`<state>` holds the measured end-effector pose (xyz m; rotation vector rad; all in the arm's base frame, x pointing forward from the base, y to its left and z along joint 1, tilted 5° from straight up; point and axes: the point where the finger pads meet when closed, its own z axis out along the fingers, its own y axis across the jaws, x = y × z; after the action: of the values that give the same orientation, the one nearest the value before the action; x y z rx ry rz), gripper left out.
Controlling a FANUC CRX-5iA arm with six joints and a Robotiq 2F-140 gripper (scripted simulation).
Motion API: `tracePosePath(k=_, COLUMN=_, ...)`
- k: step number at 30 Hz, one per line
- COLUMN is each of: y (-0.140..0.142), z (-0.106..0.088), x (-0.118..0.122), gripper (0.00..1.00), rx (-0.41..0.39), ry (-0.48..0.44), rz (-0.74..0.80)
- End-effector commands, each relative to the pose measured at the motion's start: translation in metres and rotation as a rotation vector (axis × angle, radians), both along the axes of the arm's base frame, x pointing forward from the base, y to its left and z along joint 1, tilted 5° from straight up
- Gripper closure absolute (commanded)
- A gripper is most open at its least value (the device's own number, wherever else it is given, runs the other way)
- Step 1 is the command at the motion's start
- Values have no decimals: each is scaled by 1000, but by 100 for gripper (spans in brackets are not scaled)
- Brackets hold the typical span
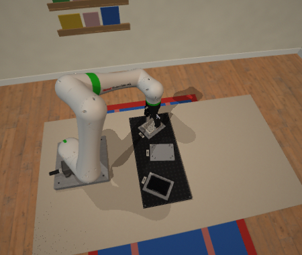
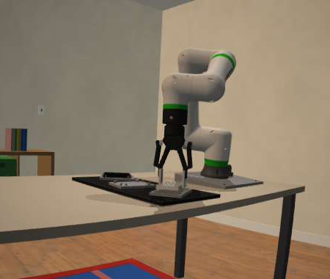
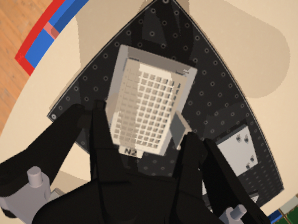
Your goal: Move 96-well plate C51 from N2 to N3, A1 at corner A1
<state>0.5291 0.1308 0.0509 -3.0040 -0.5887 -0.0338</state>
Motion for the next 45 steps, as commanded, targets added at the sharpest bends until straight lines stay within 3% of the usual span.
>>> tracePosePath(k=1, y=0, z=1, x=0, gripper=100, rx=0, ry=0, rz=0)
tracePosePath(k=16, y=-3, z=32, x=0, gripper=100, rx=0, ry=0, rz=0)
tracePosePath(k=45, y=-3, z=35, x=0, gripper=100, rx=0, ry=0, rz=0)
